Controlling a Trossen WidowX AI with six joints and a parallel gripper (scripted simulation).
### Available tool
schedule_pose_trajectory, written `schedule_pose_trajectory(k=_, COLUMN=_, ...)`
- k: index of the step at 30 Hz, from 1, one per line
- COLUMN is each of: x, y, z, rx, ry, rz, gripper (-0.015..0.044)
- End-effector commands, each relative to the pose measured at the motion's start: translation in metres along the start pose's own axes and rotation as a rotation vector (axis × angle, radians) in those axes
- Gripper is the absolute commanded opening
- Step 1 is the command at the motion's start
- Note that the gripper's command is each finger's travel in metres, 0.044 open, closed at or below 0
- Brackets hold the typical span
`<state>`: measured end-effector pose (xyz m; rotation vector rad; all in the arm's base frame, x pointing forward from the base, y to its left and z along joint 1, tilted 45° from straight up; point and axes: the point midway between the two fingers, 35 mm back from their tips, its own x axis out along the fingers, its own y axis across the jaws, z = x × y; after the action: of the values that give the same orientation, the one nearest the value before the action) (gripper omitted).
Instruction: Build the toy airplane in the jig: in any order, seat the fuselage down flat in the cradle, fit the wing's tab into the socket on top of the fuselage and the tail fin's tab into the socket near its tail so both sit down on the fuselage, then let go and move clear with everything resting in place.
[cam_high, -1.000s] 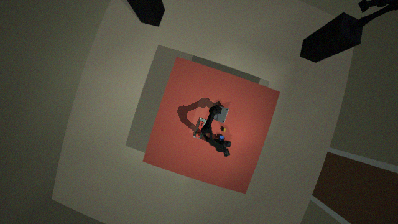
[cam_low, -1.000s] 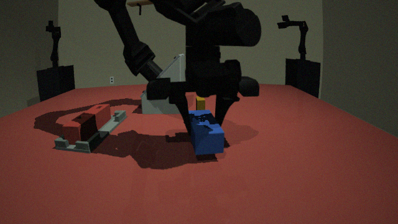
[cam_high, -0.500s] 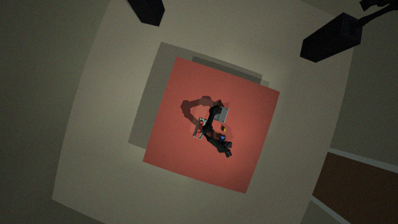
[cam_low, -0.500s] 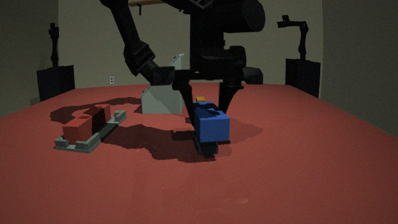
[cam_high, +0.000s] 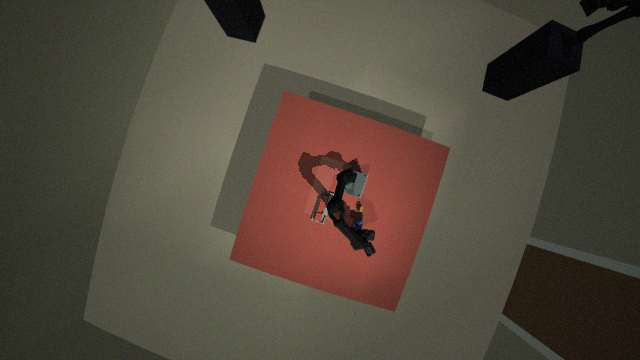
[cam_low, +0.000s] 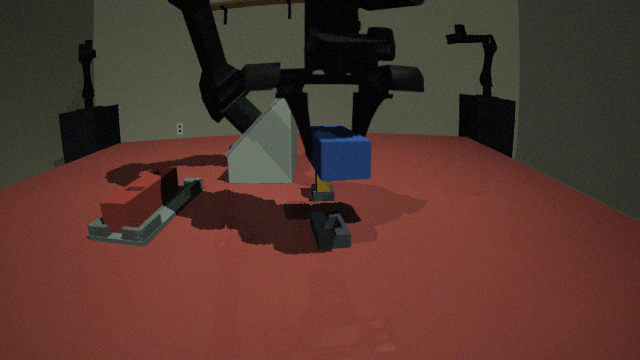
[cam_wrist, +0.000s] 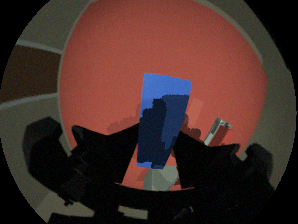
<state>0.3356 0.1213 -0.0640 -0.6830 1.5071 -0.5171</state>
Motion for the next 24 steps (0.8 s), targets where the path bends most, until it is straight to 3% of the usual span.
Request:
schedule_pose_trajectory(k=1, x=-0.017, y=0.000, z=0.001, rx=0.006, ry=0.001, rz=0.007, gripper=0.0000)
schedule_pose_trajectory(k=14, x=-0.058, y=-0.005, z=-0.005, rx=0.010, ry=0.024, rz=0.005, gripper=0.0000)
schedule_pose_trajectory(k=24, x=-0.059, y=-0.023, z=-0.003, rx=-0.082, ry=0.024, rz=0.012, gripper=0.0000)
